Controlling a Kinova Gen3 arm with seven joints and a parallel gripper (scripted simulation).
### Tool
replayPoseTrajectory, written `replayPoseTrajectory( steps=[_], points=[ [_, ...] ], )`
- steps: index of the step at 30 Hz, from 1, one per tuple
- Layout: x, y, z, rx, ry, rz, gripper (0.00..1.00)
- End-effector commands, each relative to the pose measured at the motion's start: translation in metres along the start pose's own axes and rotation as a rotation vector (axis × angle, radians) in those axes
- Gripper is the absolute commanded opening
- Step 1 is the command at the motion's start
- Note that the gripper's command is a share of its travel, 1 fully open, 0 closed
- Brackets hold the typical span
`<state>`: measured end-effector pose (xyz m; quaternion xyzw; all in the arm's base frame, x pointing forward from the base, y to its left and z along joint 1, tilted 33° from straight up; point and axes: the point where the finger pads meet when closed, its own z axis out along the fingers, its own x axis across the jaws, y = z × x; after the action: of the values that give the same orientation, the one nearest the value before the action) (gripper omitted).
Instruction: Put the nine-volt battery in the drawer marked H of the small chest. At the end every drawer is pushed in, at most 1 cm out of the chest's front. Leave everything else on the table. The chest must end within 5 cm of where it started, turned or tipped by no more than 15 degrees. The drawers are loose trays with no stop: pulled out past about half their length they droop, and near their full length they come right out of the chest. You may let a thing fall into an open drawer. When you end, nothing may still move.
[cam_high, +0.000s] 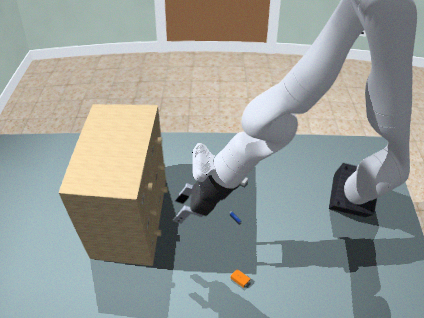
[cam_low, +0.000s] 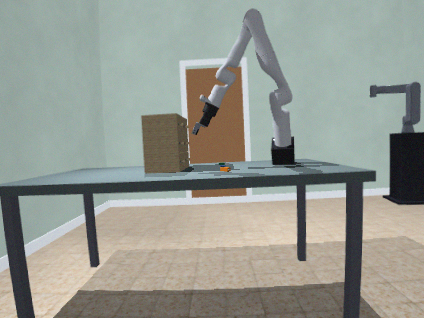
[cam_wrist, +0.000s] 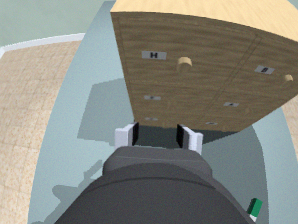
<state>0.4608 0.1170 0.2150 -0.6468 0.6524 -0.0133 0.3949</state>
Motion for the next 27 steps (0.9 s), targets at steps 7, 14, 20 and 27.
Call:
replayPoseTrajectory(
  steps=[7,14,20,27],
  points=[
    [0.003,0.000,0.004,0.037,-0.015,0.024,1.00],
    [0.003,0.000,0.008,0.064,-0.013,0.023,1.00],
    [0.003,-0.001,0.011,0.090,-0.014,0.024,1.00],
    [0.003,-0.002,0.014,0.112,-0.013,0.024,1.00]
  ],
)
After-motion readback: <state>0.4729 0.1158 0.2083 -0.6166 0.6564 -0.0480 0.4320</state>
